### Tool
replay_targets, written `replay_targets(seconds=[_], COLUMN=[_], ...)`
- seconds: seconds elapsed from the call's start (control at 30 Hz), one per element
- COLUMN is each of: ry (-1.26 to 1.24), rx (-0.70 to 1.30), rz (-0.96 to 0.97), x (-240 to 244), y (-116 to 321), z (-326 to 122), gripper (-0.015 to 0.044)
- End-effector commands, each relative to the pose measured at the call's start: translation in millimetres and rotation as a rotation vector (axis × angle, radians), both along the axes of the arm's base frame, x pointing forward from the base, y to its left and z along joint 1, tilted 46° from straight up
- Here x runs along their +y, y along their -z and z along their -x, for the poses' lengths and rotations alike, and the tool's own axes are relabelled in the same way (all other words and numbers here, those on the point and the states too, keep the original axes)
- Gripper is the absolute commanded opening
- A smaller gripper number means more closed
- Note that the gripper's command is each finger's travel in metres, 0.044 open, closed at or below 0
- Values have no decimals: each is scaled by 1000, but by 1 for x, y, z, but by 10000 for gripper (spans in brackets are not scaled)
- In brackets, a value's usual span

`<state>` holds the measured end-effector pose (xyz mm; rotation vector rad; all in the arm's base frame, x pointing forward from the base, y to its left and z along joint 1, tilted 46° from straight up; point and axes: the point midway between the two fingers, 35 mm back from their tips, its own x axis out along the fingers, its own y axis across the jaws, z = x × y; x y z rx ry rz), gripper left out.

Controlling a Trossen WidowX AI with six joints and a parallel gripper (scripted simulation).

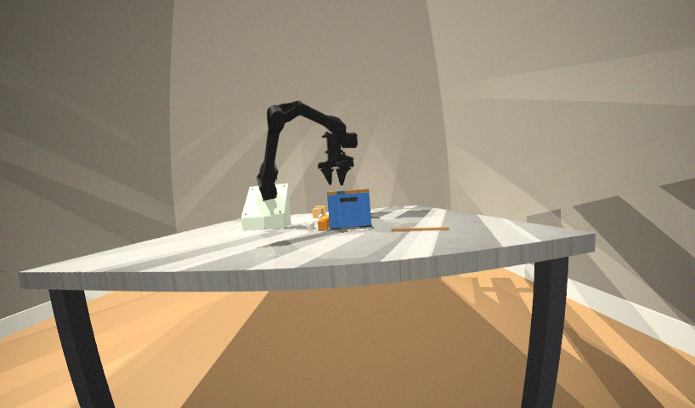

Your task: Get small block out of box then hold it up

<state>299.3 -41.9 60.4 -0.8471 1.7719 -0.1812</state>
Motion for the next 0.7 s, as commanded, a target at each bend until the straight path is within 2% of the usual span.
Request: replay_targets(seconds=[0.0,0.67], ry=[797,1742], rx=[-591,-1163], rz=[17,84], x=[-18,-34], y=[-20,-38], z=[17,36], gripper=[400,400])
